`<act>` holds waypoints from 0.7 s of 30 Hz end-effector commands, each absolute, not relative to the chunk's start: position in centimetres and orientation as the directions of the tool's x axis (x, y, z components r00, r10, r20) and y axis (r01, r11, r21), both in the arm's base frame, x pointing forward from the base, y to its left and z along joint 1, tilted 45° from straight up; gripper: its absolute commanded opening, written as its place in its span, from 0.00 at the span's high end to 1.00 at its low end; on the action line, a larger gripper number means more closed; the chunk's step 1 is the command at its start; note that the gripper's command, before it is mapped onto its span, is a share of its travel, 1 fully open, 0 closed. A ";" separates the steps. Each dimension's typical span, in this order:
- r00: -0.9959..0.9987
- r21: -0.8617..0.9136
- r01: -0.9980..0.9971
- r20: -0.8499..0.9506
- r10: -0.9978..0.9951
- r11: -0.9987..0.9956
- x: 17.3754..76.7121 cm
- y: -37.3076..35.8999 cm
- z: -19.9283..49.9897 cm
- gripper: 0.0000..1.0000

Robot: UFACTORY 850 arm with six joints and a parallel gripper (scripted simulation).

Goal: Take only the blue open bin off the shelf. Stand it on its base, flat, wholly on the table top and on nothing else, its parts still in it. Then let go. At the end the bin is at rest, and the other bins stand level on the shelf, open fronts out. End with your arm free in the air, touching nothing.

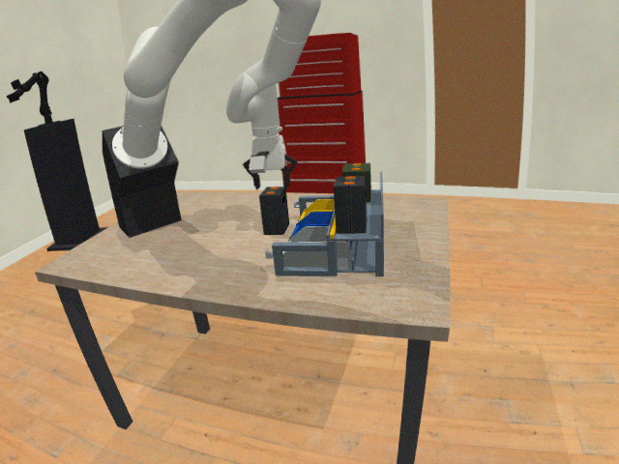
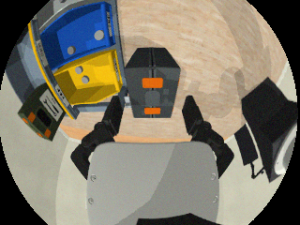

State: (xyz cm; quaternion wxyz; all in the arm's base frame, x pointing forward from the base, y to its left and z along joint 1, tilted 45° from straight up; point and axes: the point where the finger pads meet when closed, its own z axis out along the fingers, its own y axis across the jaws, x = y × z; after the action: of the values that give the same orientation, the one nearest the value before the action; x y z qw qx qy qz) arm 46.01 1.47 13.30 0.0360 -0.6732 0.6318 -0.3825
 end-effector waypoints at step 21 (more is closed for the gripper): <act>-0.091 -0.532 -0.823 0.469 -0.878 -0.199 46.5 1.1 12.7 0.00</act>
State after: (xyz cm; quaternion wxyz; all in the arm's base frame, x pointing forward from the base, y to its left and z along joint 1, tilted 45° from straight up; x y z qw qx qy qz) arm 46.47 1.11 12.73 0.0359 -0.6732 0.6319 -0.3825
